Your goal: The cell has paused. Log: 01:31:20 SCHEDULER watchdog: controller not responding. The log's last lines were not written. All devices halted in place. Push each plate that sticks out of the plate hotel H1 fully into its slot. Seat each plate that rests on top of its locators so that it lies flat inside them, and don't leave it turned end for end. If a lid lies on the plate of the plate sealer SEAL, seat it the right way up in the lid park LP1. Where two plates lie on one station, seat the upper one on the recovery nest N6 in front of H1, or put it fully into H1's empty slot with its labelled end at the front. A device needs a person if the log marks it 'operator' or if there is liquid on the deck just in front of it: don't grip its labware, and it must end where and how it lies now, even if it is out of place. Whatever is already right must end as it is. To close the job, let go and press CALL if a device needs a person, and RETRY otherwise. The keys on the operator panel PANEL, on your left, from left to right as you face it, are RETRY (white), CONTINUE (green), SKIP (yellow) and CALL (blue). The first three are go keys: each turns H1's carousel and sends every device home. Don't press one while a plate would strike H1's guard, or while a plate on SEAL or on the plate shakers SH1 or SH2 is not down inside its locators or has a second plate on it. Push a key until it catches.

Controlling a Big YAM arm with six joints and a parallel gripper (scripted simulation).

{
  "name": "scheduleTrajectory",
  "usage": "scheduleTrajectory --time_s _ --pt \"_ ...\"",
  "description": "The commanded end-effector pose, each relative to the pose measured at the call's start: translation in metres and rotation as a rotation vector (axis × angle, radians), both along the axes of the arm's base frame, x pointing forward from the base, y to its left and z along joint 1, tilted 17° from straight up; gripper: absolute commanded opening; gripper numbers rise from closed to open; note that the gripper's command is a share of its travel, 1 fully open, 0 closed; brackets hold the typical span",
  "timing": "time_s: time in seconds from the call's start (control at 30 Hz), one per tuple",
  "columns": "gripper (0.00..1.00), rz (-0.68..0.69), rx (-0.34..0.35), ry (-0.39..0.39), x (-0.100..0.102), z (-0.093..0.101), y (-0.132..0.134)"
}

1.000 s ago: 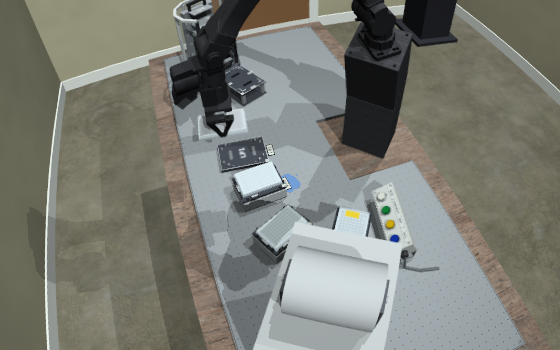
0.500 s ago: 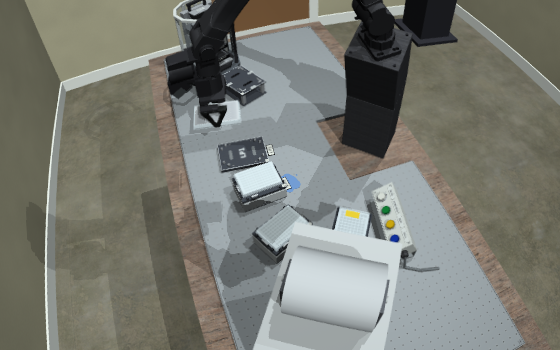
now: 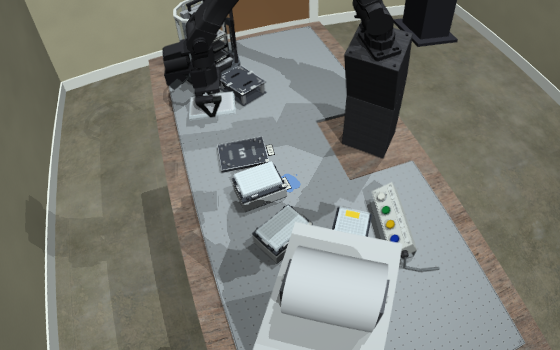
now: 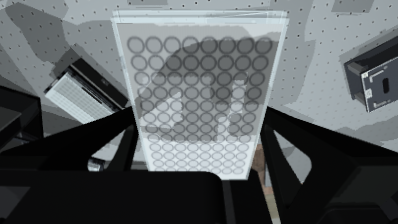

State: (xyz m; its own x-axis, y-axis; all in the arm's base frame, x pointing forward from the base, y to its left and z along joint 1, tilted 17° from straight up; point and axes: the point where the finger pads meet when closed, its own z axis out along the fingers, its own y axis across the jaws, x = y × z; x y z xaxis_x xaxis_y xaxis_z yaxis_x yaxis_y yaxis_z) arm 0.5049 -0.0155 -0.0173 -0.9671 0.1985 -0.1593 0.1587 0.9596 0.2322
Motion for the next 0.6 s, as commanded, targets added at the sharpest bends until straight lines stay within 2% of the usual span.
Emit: scheduleTrajectory --time_s 0.0,0.53,0.57 --pt "0.84 0.008 -0.005 -0.024 0.020 0.005 -0.020" --pt "0.84 0.008 -0.006 -0.025 0.026 -0.003 -0.067" --pt "0.84 -0.035 0.003 -0.016 0.025 -0.004 -0.071"
